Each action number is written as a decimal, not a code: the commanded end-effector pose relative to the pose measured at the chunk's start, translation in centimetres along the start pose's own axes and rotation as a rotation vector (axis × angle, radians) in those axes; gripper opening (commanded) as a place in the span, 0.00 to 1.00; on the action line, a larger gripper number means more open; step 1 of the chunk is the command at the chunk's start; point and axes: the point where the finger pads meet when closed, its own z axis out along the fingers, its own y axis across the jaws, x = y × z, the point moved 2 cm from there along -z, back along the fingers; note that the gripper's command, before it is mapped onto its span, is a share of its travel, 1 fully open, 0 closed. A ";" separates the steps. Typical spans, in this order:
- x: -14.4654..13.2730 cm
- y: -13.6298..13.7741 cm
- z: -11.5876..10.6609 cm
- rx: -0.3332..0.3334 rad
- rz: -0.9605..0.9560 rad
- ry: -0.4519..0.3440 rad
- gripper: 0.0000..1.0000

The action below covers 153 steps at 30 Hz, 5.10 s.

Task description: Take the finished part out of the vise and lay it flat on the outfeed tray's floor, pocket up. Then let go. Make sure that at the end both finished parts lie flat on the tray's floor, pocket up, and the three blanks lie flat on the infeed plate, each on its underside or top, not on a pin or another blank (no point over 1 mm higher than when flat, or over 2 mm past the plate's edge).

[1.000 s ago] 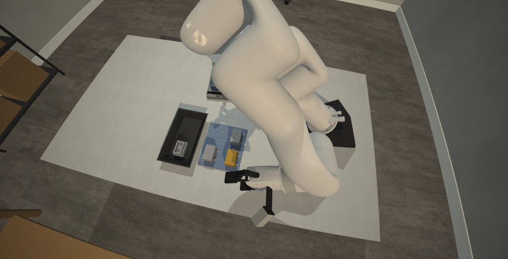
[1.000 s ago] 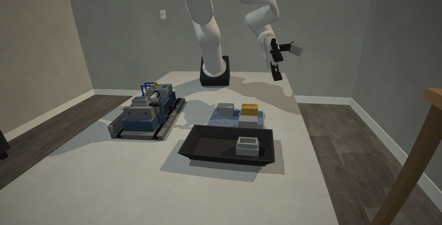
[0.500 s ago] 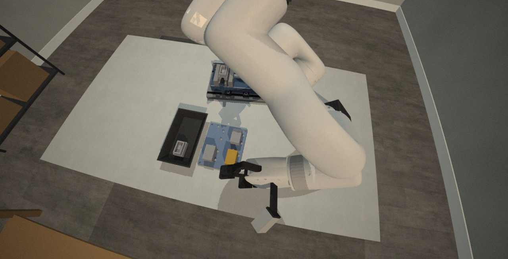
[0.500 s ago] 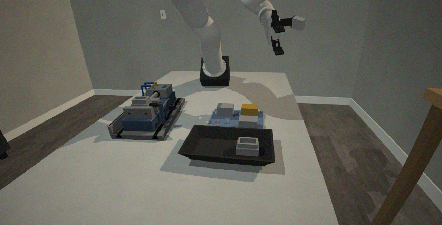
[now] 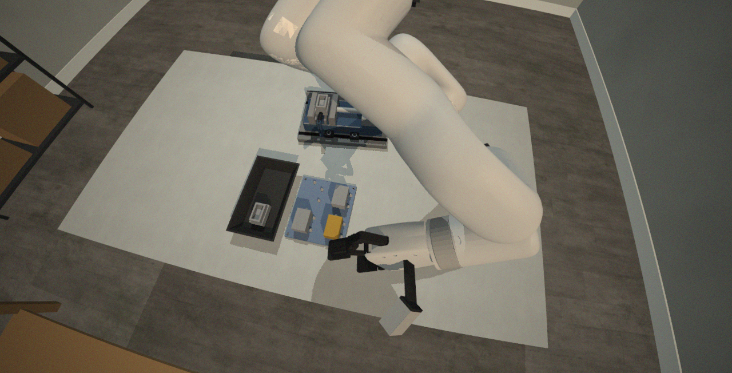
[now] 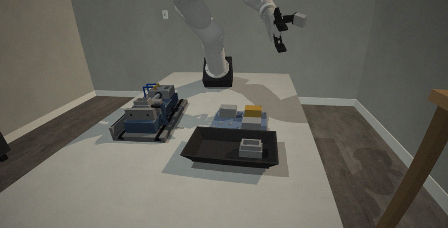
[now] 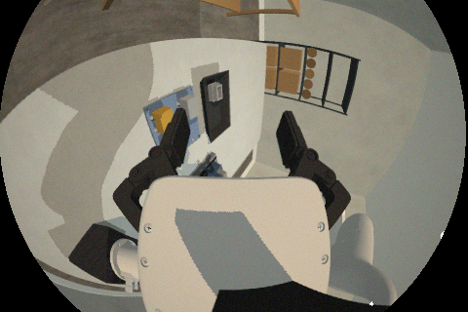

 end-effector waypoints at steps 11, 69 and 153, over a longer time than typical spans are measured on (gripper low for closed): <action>-0.6 -1.8 -10.9 0.302 -0.082 0.252 1.00; -43.6 -0.3 -25.1 0.935 -1.405 1.515 1.00; -48.8 7.8 10.3 0.274 -2.740 1.567 0.00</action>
